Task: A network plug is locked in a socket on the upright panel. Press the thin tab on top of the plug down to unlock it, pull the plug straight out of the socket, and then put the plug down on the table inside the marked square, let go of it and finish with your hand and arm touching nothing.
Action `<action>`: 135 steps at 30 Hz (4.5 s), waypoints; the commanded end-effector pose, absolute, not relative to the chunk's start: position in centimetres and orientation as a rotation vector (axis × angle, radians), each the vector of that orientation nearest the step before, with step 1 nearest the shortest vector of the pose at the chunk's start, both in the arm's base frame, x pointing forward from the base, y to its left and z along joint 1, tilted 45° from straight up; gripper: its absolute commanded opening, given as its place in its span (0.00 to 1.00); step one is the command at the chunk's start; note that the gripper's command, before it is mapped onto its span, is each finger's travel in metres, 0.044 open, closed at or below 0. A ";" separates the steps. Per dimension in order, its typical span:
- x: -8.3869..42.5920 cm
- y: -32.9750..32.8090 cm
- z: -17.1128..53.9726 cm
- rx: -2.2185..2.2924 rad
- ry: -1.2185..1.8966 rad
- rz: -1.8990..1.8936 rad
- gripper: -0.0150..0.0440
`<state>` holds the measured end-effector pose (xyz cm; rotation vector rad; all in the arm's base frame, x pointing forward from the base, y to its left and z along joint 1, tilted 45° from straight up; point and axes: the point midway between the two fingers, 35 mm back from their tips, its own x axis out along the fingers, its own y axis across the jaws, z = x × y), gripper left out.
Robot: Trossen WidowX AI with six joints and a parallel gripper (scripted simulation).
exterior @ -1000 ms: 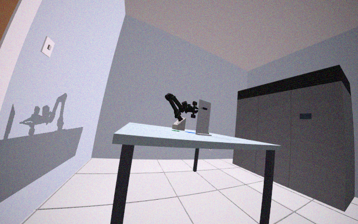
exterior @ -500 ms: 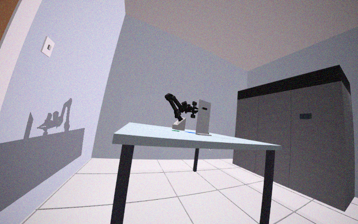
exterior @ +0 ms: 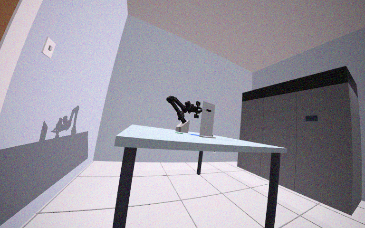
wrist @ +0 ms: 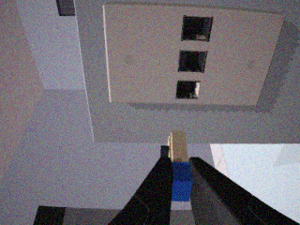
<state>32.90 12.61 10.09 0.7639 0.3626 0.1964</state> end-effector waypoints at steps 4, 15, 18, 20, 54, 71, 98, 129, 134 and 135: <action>32.5 13.4 12.0 0.773 0.345 0.201 0.25; 31.4 14.2 14.0 0.776 0.342 0.201 0.25; 31.3 14.2 14.1 0.776 0.342 0.201 0.25; 31.4 14.1 14.0 0.777 0.344 0.197 0.25; 29.5 2.4 0.1 0.777 0.425 -0.678 0.25; 27.9 -0.4 -1.9 0.725 0.385 -0.846 0.25; 28.2 -2.1 -3.8 0.726 0.389 -0.848 0.25; 28.2 -4.1 -5.5 0.721 0.385 -0.846 0.25; 28.1 -4.4 -5.8 0.719 0.383 -0.845 0.25; 28.1 -4.5 -5.8 0.719 0.383 -0.845 0.25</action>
